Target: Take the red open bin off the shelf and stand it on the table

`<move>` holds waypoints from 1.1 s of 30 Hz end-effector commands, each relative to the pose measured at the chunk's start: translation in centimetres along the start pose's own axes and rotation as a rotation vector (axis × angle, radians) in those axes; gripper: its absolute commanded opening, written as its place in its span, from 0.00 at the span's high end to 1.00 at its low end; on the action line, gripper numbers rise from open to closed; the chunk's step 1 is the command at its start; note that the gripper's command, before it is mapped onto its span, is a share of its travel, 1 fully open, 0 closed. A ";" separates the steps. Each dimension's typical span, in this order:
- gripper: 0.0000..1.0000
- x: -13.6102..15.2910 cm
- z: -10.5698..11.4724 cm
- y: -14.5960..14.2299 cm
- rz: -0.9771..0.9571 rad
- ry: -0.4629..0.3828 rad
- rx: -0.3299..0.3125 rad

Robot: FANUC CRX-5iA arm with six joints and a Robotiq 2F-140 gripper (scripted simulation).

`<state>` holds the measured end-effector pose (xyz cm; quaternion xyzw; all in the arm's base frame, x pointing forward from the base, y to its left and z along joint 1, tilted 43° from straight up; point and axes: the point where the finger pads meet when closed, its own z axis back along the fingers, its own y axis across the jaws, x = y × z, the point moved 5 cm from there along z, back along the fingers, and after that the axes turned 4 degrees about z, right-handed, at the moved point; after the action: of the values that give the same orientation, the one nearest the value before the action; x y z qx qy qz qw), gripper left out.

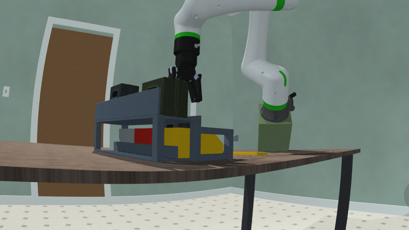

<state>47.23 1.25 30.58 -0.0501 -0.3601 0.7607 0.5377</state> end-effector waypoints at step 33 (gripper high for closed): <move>0.43 0.0 -6.6 0.2 0.000 0.001 -0.001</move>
<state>50.09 4.46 25.59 -0.0503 -0.3601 0.7606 0.5379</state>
